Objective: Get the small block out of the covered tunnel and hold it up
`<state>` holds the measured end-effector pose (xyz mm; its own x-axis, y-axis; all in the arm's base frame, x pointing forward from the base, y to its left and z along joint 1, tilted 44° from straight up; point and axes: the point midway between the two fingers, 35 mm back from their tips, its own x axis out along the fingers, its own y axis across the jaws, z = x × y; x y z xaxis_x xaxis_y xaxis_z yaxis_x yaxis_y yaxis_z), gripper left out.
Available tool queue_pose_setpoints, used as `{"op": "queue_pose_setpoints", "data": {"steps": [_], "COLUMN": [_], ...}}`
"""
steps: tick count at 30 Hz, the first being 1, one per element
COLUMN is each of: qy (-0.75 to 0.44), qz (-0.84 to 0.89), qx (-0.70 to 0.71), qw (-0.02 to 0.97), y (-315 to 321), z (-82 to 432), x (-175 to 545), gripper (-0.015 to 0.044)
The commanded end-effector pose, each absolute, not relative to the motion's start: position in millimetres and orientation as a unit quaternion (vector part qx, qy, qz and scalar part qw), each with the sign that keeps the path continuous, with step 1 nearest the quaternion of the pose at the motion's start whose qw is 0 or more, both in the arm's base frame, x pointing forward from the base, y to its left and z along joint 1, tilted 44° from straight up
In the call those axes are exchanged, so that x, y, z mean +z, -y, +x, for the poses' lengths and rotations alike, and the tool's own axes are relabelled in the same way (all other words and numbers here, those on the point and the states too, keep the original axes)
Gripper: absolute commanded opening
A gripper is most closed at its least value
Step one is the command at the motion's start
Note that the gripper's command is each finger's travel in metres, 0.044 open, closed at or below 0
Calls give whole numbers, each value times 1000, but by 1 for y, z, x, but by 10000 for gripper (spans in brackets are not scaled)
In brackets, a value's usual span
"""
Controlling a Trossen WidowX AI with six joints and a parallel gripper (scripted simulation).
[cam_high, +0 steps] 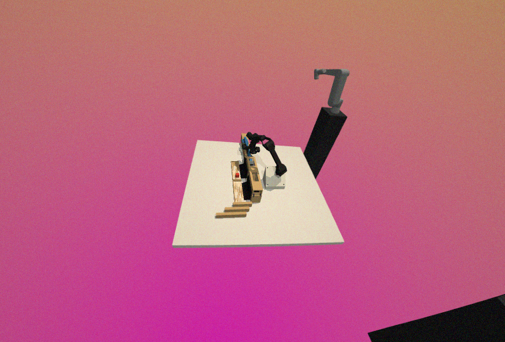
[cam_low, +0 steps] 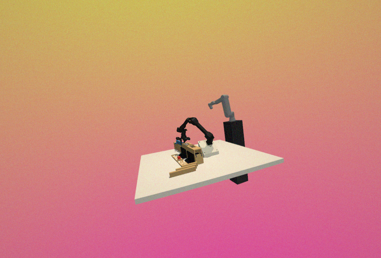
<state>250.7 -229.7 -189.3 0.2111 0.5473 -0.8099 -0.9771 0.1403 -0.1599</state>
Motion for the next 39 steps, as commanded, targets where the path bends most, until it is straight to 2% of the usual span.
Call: {"op": "queue_pose_setpoints", "data": {"steps": [1,15,32,39], "qy": [-309,-309,-309,-309], "qz": [-366,-366,-365,-364], "qx": [547,547,548,548], "qw": [686,686,687,687], "y": [234,234,255,220], "z": [251,251,250,250], "x": [-198,-198,-162,-132], "gripper": [0,0,440,440]}}
